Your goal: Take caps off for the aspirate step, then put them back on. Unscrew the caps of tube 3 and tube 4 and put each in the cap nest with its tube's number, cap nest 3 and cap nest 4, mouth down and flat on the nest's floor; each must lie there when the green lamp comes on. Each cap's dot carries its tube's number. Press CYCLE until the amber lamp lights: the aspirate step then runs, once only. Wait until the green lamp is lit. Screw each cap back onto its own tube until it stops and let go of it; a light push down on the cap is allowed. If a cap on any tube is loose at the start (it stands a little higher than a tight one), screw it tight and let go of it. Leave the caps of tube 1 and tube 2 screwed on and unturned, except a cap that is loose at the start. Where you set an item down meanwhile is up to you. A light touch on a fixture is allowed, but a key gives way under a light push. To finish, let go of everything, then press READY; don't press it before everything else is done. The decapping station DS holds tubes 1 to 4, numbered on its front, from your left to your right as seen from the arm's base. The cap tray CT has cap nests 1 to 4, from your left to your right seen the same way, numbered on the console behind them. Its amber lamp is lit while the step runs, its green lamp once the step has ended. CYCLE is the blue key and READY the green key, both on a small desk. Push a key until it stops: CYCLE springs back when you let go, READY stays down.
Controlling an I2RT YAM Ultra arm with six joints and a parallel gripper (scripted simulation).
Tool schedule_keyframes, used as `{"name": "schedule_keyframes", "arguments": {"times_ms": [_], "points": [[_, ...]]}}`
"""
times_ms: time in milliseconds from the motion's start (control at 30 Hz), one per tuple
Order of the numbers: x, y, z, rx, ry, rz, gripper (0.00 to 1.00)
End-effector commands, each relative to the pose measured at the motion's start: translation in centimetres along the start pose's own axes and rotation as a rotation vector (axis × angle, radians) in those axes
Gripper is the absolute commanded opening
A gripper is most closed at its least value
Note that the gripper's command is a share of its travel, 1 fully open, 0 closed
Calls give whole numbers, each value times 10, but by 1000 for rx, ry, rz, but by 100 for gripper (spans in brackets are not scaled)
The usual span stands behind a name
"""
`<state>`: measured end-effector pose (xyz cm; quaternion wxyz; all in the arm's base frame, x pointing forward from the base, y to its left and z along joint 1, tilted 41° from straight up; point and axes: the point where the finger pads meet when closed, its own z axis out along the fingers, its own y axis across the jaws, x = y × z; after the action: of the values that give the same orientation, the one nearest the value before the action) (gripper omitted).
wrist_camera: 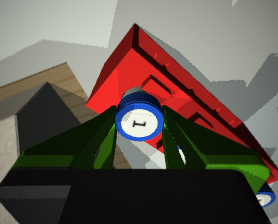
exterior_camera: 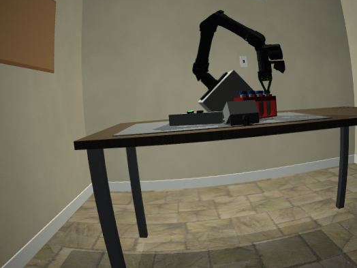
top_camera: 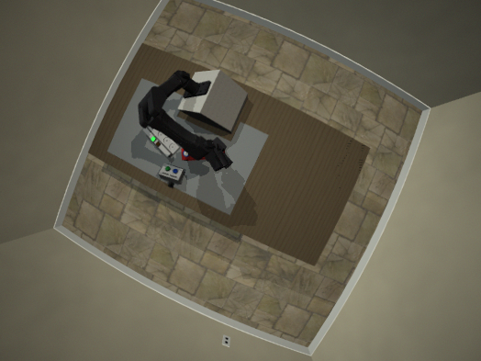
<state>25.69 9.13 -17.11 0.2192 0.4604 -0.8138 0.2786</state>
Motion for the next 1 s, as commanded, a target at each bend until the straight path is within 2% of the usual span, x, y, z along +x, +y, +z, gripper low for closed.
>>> {"name": "schedule_keyframes", "arguments": {"times_ms": [0,167,967], "points": [[-2,-1,-3,5,-11,-1,0],[-2,-1,-3,5,-11,39,0],[-2,-1,-3,2,-12,479,0]]}}
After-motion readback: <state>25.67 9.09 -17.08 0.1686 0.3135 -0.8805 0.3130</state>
